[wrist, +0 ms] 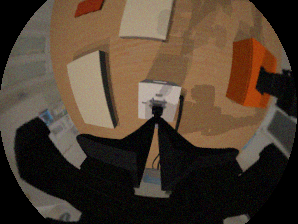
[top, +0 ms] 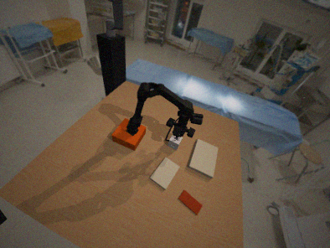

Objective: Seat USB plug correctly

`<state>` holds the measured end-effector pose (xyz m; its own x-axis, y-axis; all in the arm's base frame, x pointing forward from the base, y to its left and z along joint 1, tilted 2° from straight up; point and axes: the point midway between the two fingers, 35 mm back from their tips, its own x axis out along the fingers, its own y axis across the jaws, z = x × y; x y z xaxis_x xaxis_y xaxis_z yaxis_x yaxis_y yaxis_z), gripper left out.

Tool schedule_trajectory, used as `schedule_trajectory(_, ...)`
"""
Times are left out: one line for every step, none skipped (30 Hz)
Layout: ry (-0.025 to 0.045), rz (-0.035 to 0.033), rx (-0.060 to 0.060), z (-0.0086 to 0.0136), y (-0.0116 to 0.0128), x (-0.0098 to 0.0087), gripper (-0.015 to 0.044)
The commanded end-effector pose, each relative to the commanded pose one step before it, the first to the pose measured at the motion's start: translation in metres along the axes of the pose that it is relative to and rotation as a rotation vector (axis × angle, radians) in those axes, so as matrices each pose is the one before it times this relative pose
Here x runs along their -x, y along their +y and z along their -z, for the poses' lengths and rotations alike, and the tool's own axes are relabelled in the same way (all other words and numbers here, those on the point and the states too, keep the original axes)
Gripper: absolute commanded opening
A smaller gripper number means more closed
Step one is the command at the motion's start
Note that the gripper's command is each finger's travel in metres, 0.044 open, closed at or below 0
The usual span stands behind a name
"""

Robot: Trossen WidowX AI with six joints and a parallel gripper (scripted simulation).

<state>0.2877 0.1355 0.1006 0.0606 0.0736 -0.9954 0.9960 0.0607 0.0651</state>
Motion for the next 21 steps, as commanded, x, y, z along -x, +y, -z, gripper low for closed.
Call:
schedule_trajectory(0.00637,0.00212,0.0029,0.00032,-0.00061,-0.00101,0.0)
schedule_trajectory(0.00102,0.00001,0.0,0.00004,-0.00001,-0.00012,0.0)
schedule_trajectory(0.00102,0.00001,0.0,0.00004,-0.00001,-0.00012,0.0)
schedule_trajectory(0.00102,0.00001,0.0,0.00004,-0.00001,-0.00012,0.0)
schedule_trajectory(0.00102,0.00001,0.0,0.00004,-0.00001,-0.00012,0.0)
schedule_trajectory(0.00102,0.00001,0.0,0.00004,-0.00001,-0.00012,0.0)
schedule_trajectory(0.00102,0.00001,0.0,0.00004,-0.00001,-0.00013,0.0)
schedule_trajectory(0.00102,0.00001,0.0,0.00004,-0.00001,-0.00013,0.0)
schedule_trajectory(0.00102,0.00001,0.0,0.00004,-0.00001,-0.00013,0.0)
schedule_trajectory(0.00102,0.00001,0.0,0.00004,-0.00001,-0.00013,0.0)
schedule_trajectory(0.00102,0.00001,0.0,0.00004,-0.00001,-0.00013,0.0)
schedule_trajectory(0.00102,0.00001,0.0,0.00004,-0.00001,-0.00013,0.0)
schedule_trajectory(0.00102,0.00001,0.0,0.00004,-0.00001,-0.00013,0.0)
schedule_trajectory(0.00102,0.00001,0.0,0.00004,-0.00001,-0.00013,0.0)
schedule_trajectory(0.00102,0.00001,0.0,0.00004,-0.00001,-0.00013,0.0)
schedule_trajectory(0.00102,0.00001,0.0,0.00004,-0.00001,-0.00013,0.0)
schedule_trajectory(0.00102,0.00001,0.0,0.00004,-0.00001,-0.00013,0.0)
schedule_trajectory(0.00102,0.00001,0.0,0.00004,-0.00001,-0.00013,0.0)
schedule_trajectory(0.00102,0.00001,0.0,0.00004,-0.00001,-0.00013,0.0)
schedule_trajectory(0.00102,0.00001,0.0,0.00004,-0.00001,-0.00013,0.0)
schedule_trajectory(0.00102,0.00001,0.0,0.00004,-0.00001,-0.00013,0.0)
